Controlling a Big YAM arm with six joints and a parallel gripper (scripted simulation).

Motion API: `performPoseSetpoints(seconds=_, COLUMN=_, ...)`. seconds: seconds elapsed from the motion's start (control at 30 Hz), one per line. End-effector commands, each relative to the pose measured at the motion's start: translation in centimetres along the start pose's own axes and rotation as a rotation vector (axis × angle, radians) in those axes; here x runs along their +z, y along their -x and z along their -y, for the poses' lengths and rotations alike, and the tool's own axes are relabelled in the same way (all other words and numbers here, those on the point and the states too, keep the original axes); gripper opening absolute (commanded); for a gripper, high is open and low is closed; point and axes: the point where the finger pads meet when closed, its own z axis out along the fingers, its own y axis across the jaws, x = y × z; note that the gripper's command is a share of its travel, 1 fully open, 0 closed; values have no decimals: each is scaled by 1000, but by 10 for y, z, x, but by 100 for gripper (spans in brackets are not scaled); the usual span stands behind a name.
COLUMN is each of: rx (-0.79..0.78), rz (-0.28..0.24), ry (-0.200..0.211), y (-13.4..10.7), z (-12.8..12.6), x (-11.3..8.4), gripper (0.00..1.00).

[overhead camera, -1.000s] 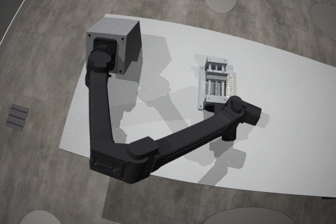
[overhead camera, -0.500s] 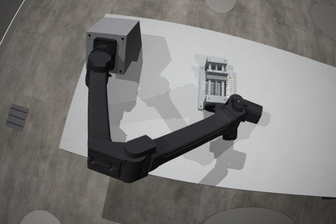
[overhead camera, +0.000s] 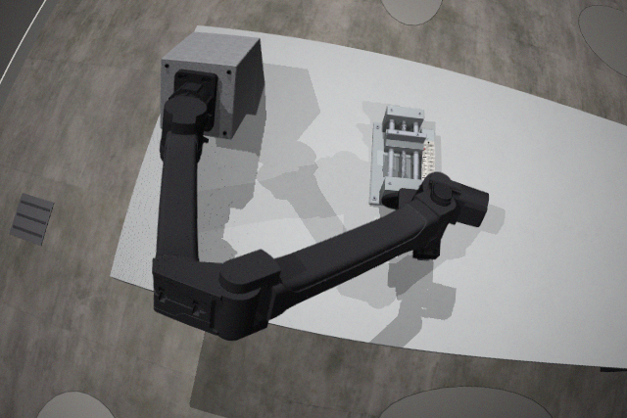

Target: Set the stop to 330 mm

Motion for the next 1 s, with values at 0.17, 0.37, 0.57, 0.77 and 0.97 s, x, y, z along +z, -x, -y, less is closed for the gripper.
performPoseSetpoints(seconds=0.17, rx=-3, rz=2, ry=50, y=-4, z=9, x=-34, gripper=6)
performPoseSetpoints(seconds=0.37, rx=-3, rz=2, ry=50, y=-4, z=14, x=-36, gripper=6)
performPoseSetpoints(seconds=0.57, rx=12, rz=4, ry=63, y=-3, z=14, x=-34, gripper=6)
performPoseSetpoints(seconds=0.77, rx=7, rz=2, ry=44, y=3, z=31, x=-19, gripper=6)
performPoseSetpoints(seconds=0.97, rx=-3, rz=2, ry=39, y=0, z=35, x=-20, gripper=6)
